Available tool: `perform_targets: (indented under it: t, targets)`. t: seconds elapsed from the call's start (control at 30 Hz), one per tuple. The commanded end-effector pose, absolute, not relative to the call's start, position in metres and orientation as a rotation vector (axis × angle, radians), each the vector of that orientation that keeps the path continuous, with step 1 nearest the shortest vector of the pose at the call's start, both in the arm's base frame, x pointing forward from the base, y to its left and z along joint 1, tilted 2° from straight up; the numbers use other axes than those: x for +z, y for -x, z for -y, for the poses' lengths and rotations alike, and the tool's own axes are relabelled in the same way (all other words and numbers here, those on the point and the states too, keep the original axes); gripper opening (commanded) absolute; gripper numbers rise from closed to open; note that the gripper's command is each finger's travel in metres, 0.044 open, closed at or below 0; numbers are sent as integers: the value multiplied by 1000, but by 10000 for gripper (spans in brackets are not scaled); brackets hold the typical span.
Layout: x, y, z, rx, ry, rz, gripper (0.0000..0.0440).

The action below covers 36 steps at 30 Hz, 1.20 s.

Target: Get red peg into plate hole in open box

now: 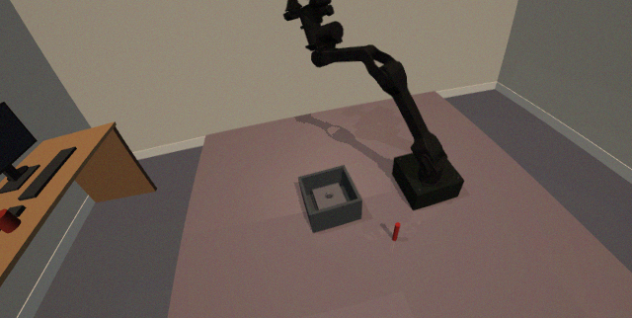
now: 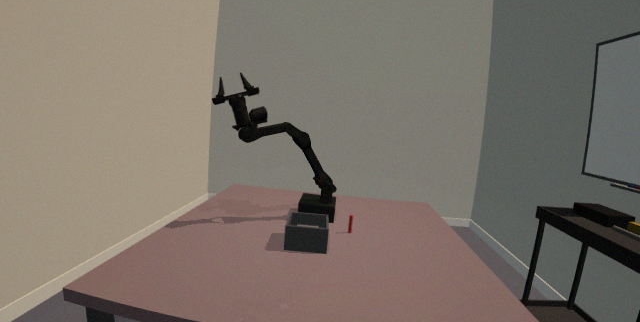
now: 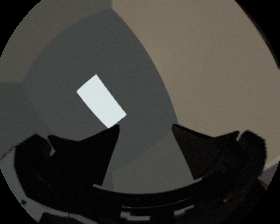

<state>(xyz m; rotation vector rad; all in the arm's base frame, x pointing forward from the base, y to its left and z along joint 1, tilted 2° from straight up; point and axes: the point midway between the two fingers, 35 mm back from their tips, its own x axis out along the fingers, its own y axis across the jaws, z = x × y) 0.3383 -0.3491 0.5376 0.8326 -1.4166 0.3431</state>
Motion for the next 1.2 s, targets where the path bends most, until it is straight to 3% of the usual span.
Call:
perform_targets:
  t: [0.0,0.03,0.47,1.17]
  targets:
    - [539,-339,347,335,-833,1409,425]
    - [539,-342,346,325,-839,1399,440]
    - [530,-412,286,199,-1131,1125,440]
    - [439,-482,107,-46,-1490,451,440]
